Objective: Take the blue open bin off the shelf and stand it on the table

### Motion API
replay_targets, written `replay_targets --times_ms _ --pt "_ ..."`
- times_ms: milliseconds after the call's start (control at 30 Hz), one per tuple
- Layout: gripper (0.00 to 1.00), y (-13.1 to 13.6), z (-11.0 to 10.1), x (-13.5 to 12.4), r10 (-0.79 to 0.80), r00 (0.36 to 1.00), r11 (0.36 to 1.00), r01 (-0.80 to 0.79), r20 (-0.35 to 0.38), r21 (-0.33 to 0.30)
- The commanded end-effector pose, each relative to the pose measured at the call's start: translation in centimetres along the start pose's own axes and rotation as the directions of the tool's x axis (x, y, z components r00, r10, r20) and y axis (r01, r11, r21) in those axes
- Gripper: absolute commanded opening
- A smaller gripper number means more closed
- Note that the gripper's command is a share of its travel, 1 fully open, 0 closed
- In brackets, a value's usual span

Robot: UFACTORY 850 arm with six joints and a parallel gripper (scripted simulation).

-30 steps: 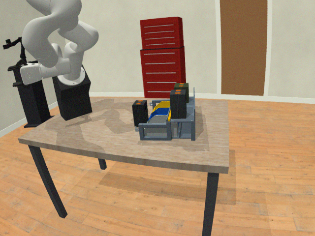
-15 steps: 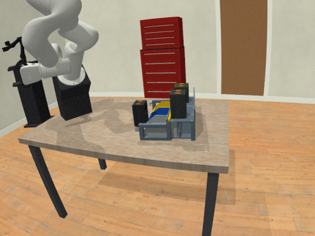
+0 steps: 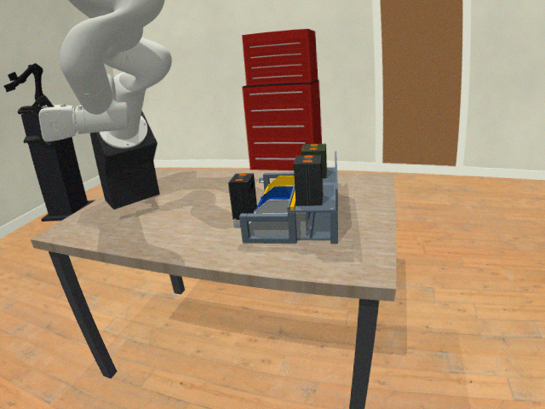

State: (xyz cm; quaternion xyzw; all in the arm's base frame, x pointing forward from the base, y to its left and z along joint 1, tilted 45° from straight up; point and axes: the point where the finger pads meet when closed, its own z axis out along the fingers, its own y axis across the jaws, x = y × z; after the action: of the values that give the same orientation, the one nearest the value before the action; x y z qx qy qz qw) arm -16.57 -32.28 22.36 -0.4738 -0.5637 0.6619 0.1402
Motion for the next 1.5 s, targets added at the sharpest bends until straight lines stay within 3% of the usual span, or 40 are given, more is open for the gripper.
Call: replay_targets --times_ms 0,133,533,700,1100,1267,1467 --pt "1.0 -0.9 -0.5 -0.2 0.022 0.999 0.999 -0.021 -0.039 0.027" --pt "1.0 -4.2 -2.6 -0.9 0.12 0.975 0.986 -0.095 -0.188 0.139" --pt "1.0 -4.2 -2.6 -0.9 0.12 0.975 0.986 -0.095 -0.188 0.139" --pt "1.0 -8.3 -5.2 -1.9 0.194 0.94 0.966 -0.134 -0.281 0.221" --pt "1.0 -8.3 -5.2 -1.9 0.194 0.94 0.966 -0.134 -0.281 0.221" --pt "1.0 -12.4 -7.8 -2.8 0.195 0.94 0.966 -0.134 -0.281 0.222" --pt "1.0 -12.4 -7.8 -2.8 0.195 0.94 0.966 -0.134 -0.281 0.222"
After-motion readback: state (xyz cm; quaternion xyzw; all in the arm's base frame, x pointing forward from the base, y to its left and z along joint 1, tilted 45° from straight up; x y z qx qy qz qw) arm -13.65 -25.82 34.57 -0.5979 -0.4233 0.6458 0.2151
